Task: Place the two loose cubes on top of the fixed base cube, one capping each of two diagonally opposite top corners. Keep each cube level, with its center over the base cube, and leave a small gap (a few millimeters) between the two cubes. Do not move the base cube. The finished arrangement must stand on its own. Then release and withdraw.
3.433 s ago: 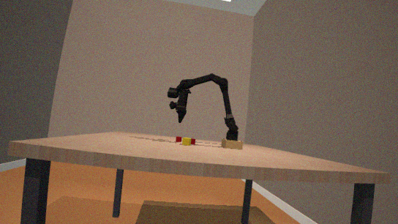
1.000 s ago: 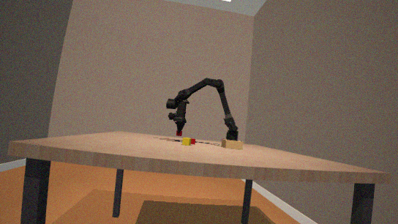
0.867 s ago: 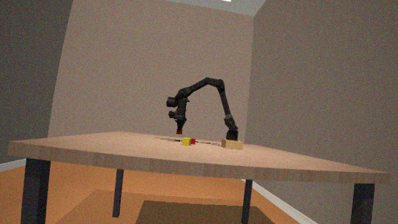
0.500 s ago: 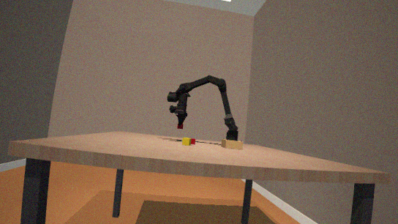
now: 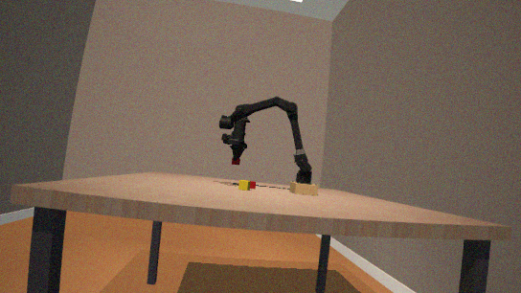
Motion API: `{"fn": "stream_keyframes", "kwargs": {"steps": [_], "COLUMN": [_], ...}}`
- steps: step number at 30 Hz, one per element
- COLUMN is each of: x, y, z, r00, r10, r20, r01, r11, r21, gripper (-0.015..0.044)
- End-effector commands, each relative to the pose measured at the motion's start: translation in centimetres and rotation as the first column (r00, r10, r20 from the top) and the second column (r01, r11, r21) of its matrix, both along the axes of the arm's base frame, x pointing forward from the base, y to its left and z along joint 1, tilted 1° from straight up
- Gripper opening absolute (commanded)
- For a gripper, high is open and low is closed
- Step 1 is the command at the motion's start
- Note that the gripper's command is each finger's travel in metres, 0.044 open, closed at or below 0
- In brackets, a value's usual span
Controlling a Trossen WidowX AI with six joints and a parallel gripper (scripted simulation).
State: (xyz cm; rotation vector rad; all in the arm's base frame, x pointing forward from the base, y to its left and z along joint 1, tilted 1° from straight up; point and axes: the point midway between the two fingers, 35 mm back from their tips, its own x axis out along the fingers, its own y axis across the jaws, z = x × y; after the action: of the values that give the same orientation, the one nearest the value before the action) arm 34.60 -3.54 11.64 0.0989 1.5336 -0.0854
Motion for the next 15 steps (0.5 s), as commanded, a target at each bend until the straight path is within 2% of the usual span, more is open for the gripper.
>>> {"fn": "stream_keyframes", "kwargs": {"steps": [1,15], "x": [-0.3,-1.2], "y": [1.1,5.5], "z": [-0.4,-1.3], "r00": [0.999,0.964], "r10": [-0.051,-0.264], "r20": [-0.007,-0.011], "r01": [0.051,0.264], "r11": [0.999,0.964], "r21": [-0.001,0.009], "gripper": [0.0105,0.0105]}}
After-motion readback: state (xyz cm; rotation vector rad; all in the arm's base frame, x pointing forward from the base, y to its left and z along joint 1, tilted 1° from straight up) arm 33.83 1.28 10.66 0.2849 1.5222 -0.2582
